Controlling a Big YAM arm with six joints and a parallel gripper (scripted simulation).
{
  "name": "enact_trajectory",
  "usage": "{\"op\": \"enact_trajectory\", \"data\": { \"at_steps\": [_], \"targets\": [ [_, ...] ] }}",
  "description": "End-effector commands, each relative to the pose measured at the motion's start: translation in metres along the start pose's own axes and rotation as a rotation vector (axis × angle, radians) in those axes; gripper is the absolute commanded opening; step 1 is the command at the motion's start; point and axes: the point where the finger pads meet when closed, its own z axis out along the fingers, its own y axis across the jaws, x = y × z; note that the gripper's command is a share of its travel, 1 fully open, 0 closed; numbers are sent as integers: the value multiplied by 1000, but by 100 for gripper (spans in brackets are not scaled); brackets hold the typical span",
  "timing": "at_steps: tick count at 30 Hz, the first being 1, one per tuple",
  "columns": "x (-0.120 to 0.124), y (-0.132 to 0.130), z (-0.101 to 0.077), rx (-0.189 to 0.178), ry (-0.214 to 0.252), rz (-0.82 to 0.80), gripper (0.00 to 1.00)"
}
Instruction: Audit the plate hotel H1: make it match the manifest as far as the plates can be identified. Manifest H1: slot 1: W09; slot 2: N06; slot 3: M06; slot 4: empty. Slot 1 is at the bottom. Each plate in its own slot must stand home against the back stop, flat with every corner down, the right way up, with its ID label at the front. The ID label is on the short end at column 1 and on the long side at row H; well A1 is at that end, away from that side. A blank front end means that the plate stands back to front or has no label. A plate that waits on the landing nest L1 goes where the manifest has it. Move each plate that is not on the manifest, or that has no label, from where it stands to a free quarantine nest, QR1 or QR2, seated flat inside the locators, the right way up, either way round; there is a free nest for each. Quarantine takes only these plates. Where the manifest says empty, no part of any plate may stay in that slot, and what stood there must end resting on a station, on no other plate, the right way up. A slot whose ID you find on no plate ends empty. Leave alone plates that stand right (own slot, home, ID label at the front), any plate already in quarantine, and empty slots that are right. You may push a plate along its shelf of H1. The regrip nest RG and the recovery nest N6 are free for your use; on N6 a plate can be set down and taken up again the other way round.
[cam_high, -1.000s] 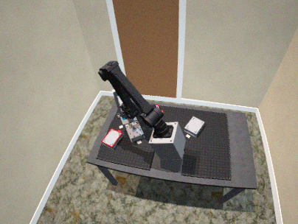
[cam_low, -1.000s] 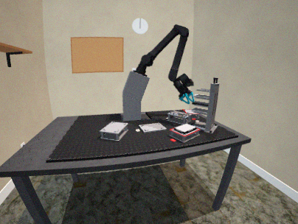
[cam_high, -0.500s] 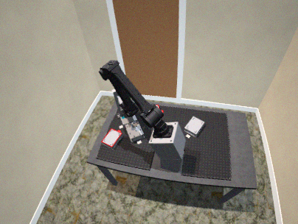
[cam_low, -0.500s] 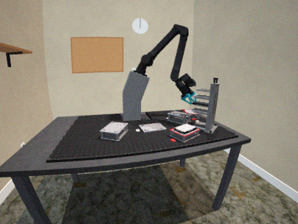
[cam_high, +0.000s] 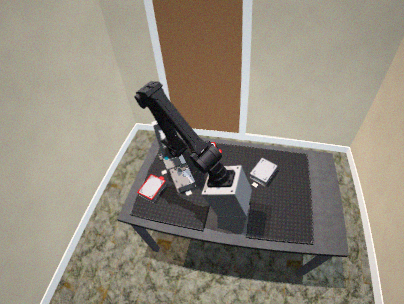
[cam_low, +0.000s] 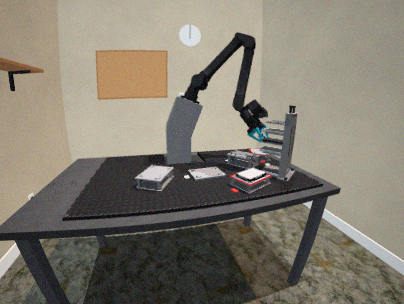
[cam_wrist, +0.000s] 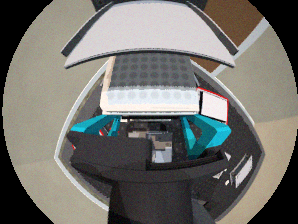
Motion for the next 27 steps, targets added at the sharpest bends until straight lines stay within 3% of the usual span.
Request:
{"op": "enact_trajectory", "data": {
  "at_steps": [1, 2, 3, 27],
  "targets": [
    [-10, 3, 0, -7, -21, 2, 100],
    [-10, 3, 0, -7, -21, 2, 100],
    [-10, 3, 0, -7, -21, 2, 86],
    [-17, 7, -1, -11, -28, -4, 86]
  ]
}}
